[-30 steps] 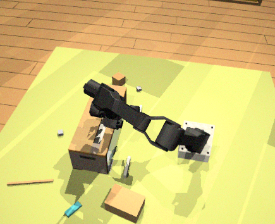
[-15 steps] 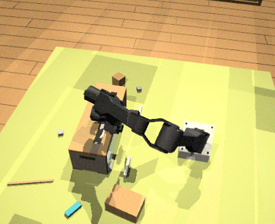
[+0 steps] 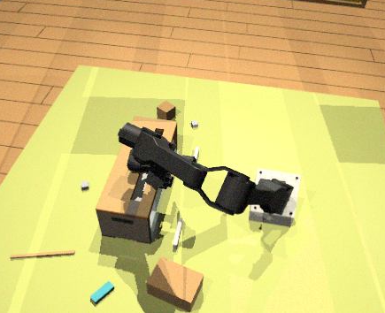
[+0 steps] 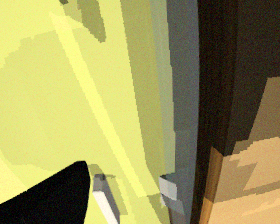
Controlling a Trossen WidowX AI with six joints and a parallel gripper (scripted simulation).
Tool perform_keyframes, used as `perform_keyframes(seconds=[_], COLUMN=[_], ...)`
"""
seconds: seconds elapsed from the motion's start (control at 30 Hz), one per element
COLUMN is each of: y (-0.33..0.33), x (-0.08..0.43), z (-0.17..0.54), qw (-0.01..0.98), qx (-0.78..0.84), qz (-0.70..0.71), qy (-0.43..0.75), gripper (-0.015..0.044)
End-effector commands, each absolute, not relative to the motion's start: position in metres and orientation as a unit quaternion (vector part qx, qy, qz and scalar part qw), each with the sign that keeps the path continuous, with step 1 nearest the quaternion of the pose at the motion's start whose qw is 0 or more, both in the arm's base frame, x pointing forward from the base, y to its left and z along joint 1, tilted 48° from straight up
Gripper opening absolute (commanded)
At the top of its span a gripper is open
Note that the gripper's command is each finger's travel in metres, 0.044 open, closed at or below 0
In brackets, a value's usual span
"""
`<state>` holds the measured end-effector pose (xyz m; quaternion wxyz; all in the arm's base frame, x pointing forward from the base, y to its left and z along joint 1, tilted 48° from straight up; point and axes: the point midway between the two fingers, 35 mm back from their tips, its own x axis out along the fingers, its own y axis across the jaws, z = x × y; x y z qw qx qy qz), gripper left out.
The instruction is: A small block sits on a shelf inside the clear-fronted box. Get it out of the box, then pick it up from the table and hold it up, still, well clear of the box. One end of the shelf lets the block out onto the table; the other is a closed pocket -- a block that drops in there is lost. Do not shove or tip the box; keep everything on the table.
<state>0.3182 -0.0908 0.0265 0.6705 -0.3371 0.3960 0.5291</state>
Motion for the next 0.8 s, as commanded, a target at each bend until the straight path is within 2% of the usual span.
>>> perform_keyframes(seconds=[0.0,0.77], y=[-0.098,-0.128], x=[0.317,0.311], z=[0.018,-0.014], qw=[0.67,0.669], qx=[-0.338,-0.339], qz=[0.529,0.529], qy=[0.396,0.397], gripper=[0.04,0.04])
